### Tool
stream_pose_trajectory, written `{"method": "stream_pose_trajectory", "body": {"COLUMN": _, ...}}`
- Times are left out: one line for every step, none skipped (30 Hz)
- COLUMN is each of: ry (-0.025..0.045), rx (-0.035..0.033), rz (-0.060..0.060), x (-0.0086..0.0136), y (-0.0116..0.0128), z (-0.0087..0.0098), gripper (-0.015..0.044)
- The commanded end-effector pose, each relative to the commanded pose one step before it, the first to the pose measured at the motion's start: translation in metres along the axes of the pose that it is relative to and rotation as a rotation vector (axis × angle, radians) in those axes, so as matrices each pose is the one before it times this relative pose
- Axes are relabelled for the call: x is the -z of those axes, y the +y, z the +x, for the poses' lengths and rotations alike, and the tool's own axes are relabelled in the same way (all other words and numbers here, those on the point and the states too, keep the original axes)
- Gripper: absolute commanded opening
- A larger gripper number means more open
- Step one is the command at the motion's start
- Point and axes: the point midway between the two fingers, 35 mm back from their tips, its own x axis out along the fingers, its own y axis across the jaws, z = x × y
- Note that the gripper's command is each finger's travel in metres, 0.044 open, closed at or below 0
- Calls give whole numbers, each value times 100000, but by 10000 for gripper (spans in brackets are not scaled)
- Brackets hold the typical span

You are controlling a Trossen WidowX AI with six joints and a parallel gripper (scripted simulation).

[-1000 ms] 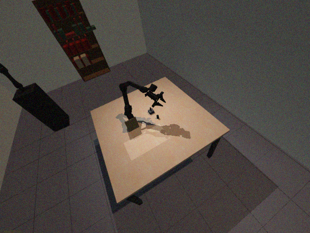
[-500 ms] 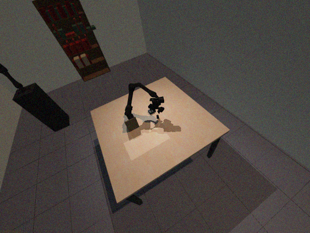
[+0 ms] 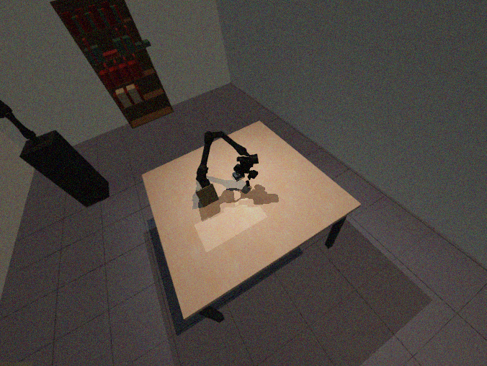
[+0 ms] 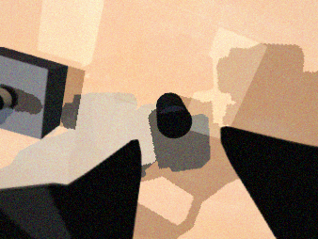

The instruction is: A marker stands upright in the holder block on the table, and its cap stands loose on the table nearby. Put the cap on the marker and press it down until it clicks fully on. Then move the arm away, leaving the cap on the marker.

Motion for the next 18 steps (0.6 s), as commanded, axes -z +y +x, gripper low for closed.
{"method": "stream_pose_trajectory", "body": {"ry": -856, "rx": -166, "rz": 1364, "x": 125, "y": -94, "z": 878, "gripper": 239}}
{"method": "stream_pose_trajectory", "body": {"ry": -8, "rx": -21, "rz": 2, "x": 45, "y": 24, "z": 544, "gripper": 239}}
{"method": "stream_pose_trajectory", "body": {"ry": -7, "rx": -20, "rz": 0, "x": 33, "y": 21, "z": 360, "gripper": 239}}
{"method": "stream_pose_trajectory", "body": {"ry": -2, "rx": -8, "rz": 0, "x": 12, "y": 8, "z": 119, "gripper": 239}}
{"method": "stream_pose_trajectory", "body": {"ry": 0, "rx": 0, "rz": 0, "x": 0, "y": 0, "z": 0, "gripper": 239}}
{"method": "stream_pose_trajectory", "body": {"ry": 0, "rx": 0, "rz": 0, "x": 0, "y": 0, "z": 0, "gripper": 239}}
{"method": "stream_pose_trajectory", "body": {"ry": 0, "rx": 2, "rz": 0, "x": -1, "y": -2, "z": 27, "gripper": 239}}
{"method": "stream_pose_trajectory", "body": {"ry": 1, "rx": 5, "rz": 1, "x": -3, "y": -5, "z": 81, "gripper": 239}}
{"method": "stream_pose_trajectory", "body": {"ry": 2, "rx": 8, "rz": 2, "x": -5, "y": -7, "z": 134, "gripper": 239}}
{"method": "stream_pose_trajectory", "body": {"ry": 2, "rx": 9, "rz": 3, "x": -5, "y": -8, "z": 164, "gripper": 239}}
{"method": "stream_pose_trajectory", "body": {"ry": 1, "rx": 8, "rz": 3, "x": -5, "y": -7, "z": 164, "gripper": 239}}
{"method": "stream_pose_trajectory", "body": {"ry": 1, "rx": 7, "rz": 2, "x": -4, "y": -6, "z": 164, "gripper": 239}}
{"method": "stream_pose_trajectory", "body": {"ry": 0, "rx": 6, "rz": 2, "x": -4, "y": -5, "z": 163, "gripper": 239}}
{"method": "stream_pose_trajectory", "body": {"ry": 0, "rx": 5, "rz": 2, "x": -3, "y": -5, "z": 163, "gripper": 239}}
{"method": "stream_pose_trajectory", "body": {"ry": 0, "rx": 3, "rz": 2, "x": -3, "y": -4, "z": 163, "gripper": 239}}
{"method": "stream_pose_trajectory", "body": {"ry": -1, "rx": 2, "rz": 2, "x": -2, "y": -3, "z": 163, "gripper": 239}}
{"method": "stream_pose_trajectory", "body": {"ry": -1, "rx": 1, "rz": 2, "x": -1, "y": -2, "z": 162, "gripper": 239}}
{"method": "stream_pose_trajectory", "body": {"ry": -1, "rx": 0, "rz": 1, "x": -1, "y": -1, "z": 162, "gripper": 239}}
